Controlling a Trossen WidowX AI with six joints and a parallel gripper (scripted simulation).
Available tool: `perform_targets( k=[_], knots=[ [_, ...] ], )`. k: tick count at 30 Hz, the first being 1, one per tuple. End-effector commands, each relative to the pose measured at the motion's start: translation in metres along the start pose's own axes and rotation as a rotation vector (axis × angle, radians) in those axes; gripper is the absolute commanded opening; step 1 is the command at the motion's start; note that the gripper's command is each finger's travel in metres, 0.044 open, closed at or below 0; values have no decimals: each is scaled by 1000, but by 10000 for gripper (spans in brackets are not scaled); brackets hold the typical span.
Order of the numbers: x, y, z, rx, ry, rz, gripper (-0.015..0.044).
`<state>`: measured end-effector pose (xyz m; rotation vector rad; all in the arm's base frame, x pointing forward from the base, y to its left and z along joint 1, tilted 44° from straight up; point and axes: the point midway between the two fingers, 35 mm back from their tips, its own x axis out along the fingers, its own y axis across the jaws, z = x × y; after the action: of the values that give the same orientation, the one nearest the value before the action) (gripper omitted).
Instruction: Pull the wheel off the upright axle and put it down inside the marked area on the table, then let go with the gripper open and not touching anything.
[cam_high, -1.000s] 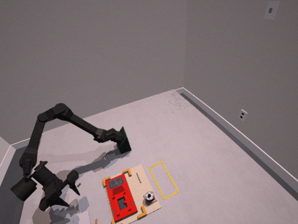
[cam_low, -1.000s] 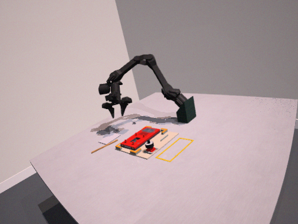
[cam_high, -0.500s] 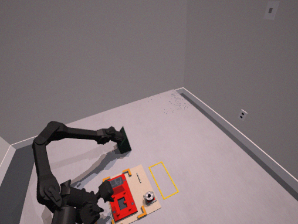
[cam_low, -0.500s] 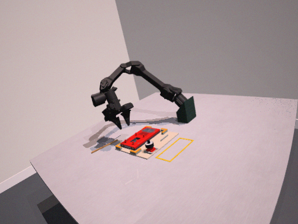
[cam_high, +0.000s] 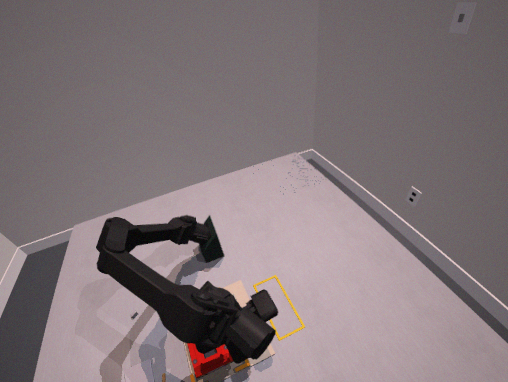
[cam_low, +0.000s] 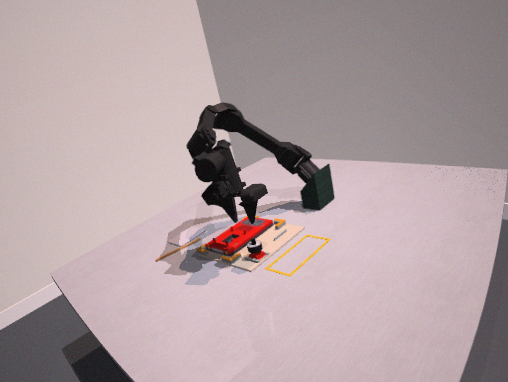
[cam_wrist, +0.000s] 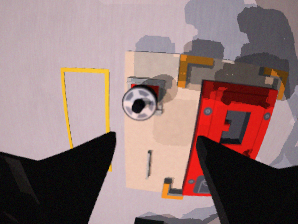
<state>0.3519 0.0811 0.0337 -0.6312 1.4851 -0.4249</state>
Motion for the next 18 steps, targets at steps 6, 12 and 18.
perform_targets(
  k=[6, 12, 18],
  knots=[
    [-2, 32, -3, 38, -30, -89, 300],
    [-3, 29, 4, 38, -30, -89, 300],
    [5, 28, 6, 38, -30, -89, 300]
  ],
)
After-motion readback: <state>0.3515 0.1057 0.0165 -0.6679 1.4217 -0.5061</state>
